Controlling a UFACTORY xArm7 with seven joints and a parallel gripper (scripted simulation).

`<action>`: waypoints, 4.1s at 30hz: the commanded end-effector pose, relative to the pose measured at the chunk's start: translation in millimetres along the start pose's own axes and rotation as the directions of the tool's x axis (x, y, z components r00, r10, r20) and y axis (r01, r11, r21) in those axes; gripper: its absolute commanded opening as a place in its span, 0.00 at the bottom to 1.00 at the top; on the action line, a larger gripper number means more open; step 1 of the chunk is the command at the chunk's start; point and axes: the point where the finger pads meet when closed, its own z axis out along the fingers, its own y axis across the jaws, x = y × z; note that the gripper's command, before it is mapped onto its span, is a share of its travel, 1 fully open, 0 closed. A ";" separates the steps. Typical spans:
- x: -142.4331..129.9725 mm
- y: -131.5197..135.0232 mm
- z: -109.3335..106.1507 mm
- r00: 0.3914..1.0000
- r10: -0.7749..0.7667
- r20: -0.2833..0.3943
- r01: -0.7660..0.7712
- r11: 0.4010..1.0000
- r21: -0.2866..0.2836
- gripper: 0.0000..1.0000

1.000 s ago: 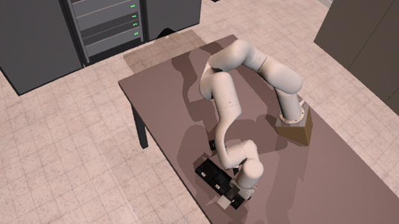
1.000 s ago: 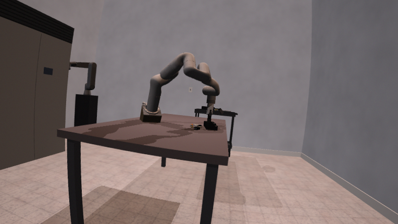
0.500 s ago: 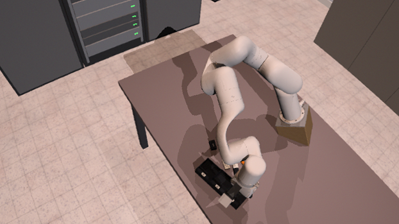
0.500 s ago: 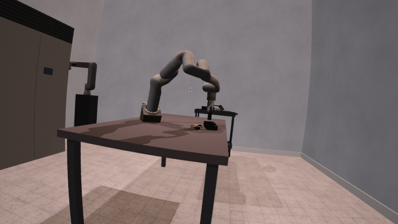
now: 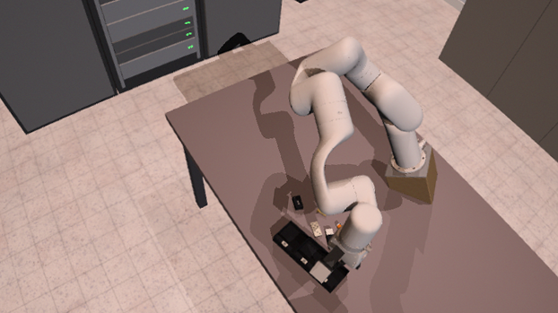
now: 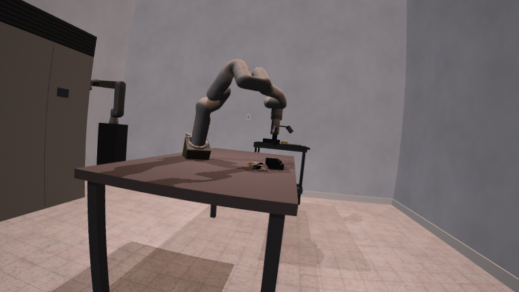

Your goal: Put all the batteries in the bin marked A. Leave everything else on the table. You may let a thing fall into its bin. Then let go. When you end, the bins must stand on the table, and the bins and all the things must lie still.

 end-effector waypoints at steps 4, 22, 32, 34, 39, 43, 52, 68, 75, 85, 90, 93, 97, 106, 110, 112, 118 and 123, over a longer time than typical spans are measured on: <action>0.7 1.3 -39.7 1.000 0.001 0.000 -0.001 1.000 0.001 0.07; -8.3 22.4 -61.2 0.989 -0.148 0.000 0.148 0.989 0.001 0.42; -38.7 92.6 -27.4 0.886 -0.463 0.026 0.464 0.886 -0.025 0.42; -41.8 99.6 -24.0 0.870 -0.492 0.031 0.492 0.870 -0.027 0.42; -54.0 127.7 -10.6 0.781 -0.622 0.048 0.624 0.781 -0.033 0.42; -66.2 155.8 2.9 0.693 -0.719 0.057 0.721 0.692 -0.033 0.42; -87.7 204.9 26.5 0.534 -0.845 0.023 0.845 0.534 -0.008 0.42; -109.3 256.2 49.1 0.499 -0.866 0.001 0.866 0.499 0.000 0.42; -109.0 254.4 49.1 0.499 -0.866 0.001 0.866 0.499 0.000 0.42; -108.7 253.0 49.2 0.499 -0.866 0.001 0.866 0.499 0.000 0.42; -108.6 252.8 49.2 0.499 -0.866 0.001 0.866 0.499 0.000 0.42; -108.6 252.7 49.2 0.499 -0.866 0.001 0.866 0.499 0.000 0.42; -108.6 252.6 49.2 0.499 -0.866 0.001 0.866 0.499 0.000 0.42; -108.5 252.5 49.2 0.499 -0.866 0.001 0.866 0.499 0.000 0.42; -108.6 252.5 57.2 0.499 -0.867 0.001 0.867 0.499 0.000 0.42; -108.8 252.4 65.2 0.499 -0.867 0.001 0.867 0.499 0.000 0.42; -108.5 252.7 89.3 0.499 -0.867 0.001 0.867 0.499 0.000 0.42; -108.0 252.8 101.3 0.499 -0.867 0.001 0.867 0.499 0.000 0.42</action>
